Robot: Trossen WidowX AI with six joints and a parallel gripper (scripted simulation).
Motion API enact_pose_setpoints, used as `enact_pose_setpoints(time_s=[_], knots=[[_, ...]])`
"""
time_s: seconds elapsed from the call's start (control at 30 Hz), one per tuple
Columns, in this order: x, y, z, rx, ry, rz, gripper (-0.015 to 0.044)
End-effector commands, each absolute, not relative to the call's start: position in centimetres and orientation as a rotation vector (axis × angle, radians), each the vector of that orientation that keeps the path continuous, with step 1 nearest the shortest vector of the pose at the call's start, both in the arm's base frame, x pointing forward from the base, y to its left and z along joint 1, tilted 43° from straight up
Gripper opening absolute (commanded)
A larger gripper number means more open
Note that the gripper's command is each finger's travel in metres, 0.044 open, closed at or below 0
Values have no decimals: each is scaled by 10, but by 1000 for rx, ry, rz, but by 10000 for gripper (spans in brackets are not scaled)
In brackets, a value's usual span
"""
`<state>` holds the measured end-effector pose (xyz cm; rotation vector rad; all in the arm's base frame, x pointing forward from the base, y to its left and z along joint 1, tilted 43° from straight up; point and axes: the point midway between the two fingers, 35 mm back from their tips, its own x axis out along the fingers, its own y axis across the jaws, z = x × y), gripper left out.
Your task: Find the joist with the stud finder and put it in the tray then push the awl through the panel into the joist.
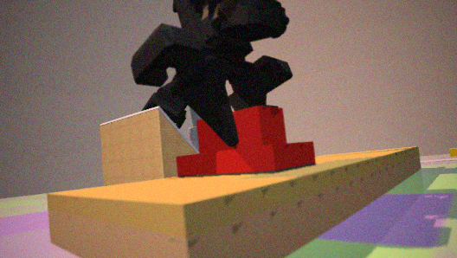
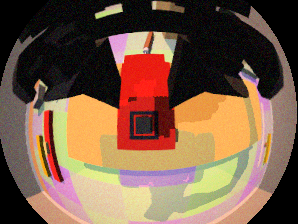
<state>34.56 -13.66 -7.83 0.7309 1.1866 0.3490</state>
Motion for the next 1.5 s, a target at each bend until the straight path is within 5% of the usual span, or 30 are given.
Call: enact_pose_setpoints(time_s=[0.0, 0.7, 1.47], knots=[[344, -148, -90, 724, 1189, 348, 0], [334, -207, -143, 718, 1189, 345, 0], [332, -245, -102, 719, 1190, 340, 0]])
